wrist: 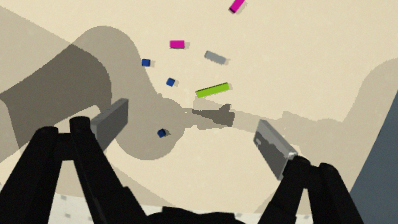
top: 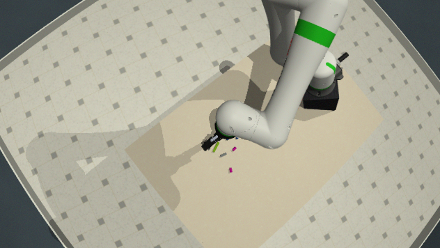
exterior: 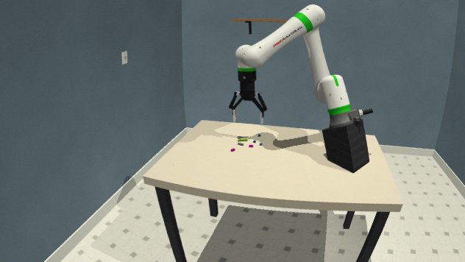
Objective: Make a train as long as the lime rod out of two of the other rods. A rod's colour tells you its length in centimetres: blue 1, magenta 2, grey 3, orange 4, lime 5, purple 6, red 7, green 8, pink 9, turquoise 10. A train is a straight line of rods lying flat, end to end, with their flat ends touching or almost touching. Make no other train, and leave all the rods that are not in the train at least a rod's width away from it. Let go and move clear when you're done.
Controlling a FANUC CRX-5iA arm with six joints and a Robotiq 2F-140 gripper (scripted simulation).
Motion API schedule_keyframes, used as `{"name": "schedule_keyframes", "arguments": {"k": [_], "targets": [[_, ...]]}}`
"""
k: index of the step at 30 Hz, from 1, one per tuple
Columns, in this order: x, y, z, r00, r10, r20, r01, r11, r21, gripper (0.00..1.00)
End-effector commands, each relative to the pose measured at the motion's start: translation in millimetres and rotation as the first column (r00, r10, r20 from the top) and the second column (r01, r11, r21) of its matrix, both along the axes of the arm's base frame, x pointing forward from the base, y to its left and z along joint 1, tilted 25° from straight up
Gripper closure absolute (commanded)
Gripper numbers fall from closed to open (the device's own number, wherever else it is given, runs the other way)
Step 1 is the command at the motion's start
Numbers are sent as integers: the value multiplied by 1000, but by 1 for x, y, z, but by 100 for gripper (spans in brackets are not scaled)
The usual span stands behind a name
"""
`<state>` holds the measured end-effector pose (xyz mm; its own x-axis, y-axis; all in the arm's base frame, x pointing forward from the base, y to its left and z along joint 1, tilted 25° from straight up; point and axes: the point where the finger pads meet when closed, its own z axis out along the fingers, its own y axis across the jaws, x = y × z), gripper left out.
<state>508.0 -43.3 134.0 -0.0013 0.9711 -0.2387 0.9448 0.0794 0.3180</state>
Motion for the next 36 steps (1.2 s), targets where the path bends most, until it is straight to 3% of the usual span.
{"name": "schedule_keyframes", "arguments": {"k": [1,6,8,14,21,23,25,36], "targets": [[-3,8,-5,987,-156,46,155,987,39,0],[-5,14,-8,966,-250,64,245,966,78,0],[-7,20,-11,929,-360,80,349,928,126,0],[-12,30,-17,845,-527,94,502,840,206,0],[-17,42,-24,703,-705,90,655,692,303,0],[-17,42,-24,703,-705,90,655,692,303,0],[-20,48,-28,617,-783,80,718,601,352,0],[-29,65,-38,321,-947,16,829,289,479,0]]}}
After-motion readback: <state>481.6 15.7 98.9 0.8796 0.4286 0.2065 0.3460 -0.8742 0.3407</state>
